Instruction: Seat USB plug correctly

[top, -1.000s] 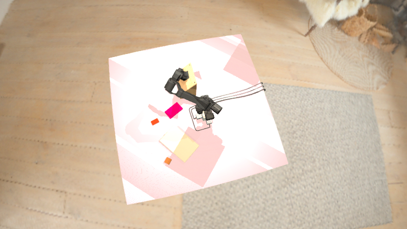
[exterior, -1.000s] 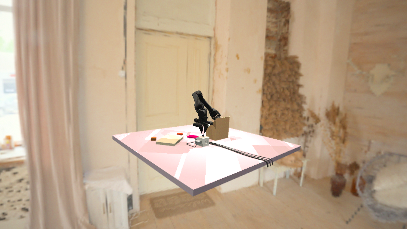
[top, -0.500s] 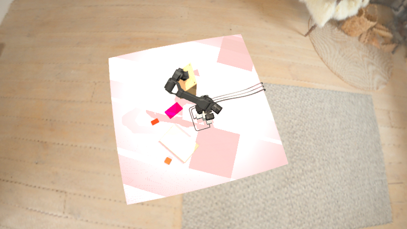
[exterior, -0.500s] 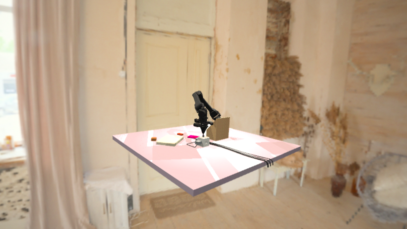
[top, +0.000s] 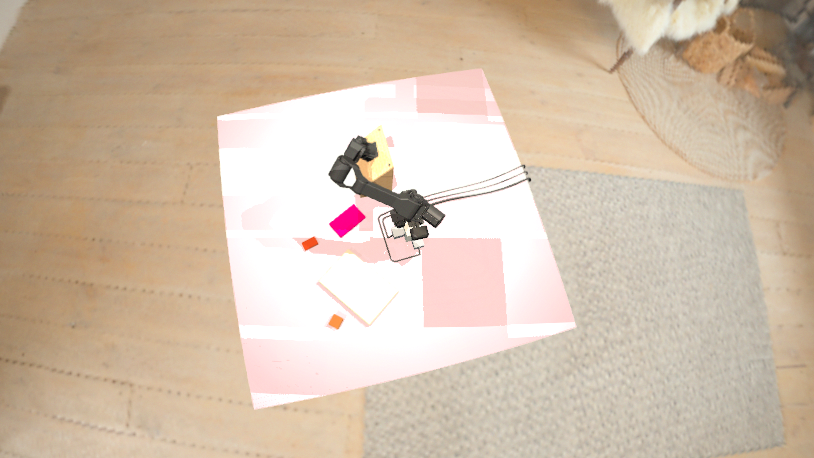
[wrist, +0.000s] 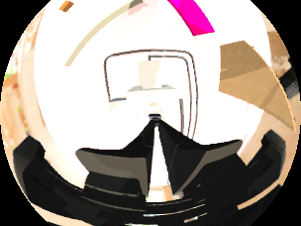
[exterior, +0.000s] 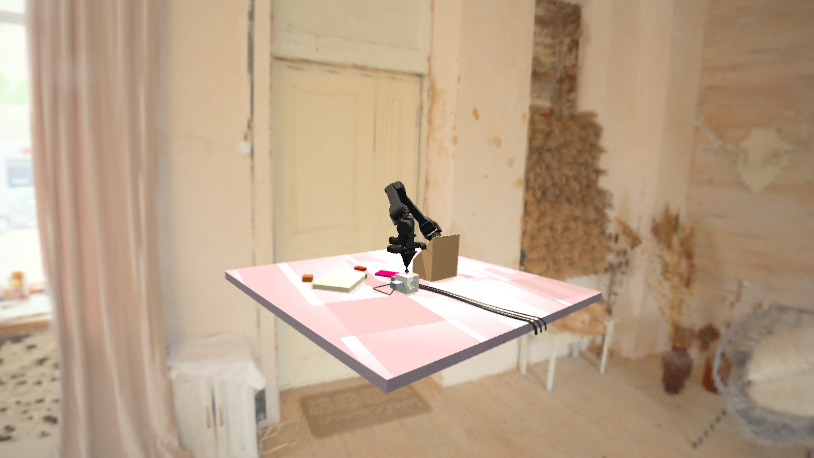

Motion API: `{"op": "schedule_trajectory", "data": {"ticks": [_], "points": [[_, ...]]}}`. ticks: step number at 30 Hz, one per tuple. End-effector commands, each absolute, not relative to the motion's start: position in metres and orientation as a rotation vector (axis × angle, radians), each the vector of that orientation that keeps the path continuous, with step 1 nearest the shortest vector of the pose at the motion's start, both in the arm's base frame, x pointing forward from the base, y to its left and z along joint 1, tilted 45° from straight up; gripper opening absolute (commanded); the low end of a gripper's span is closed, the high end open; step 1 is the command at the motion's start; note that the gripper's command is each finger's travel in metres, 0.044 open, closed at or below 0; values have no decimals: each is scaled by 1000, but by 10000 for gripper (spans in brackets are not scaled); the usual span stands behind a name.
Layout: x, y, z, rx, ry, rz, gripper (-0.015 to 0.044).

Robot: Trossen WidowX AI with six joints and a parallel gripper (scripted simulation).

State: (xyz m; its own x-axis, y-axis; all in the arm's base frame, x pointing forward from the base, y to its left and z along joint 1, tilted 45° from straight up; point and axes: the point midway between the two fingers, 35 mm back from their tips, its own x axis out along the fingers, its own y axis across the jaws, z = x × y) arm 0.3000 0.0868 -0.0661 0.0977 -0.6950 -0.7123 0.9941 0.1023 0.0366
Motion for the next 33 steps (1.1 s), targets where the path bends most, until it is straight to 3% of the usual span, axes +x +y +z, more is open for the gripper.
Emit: {"op": "schedule_trajectory", "data": {"ticks": [1,33], "points": [[301,90,-63,613,615,-1369,0],[298,105,-48,614,616,-1369,0]]}}
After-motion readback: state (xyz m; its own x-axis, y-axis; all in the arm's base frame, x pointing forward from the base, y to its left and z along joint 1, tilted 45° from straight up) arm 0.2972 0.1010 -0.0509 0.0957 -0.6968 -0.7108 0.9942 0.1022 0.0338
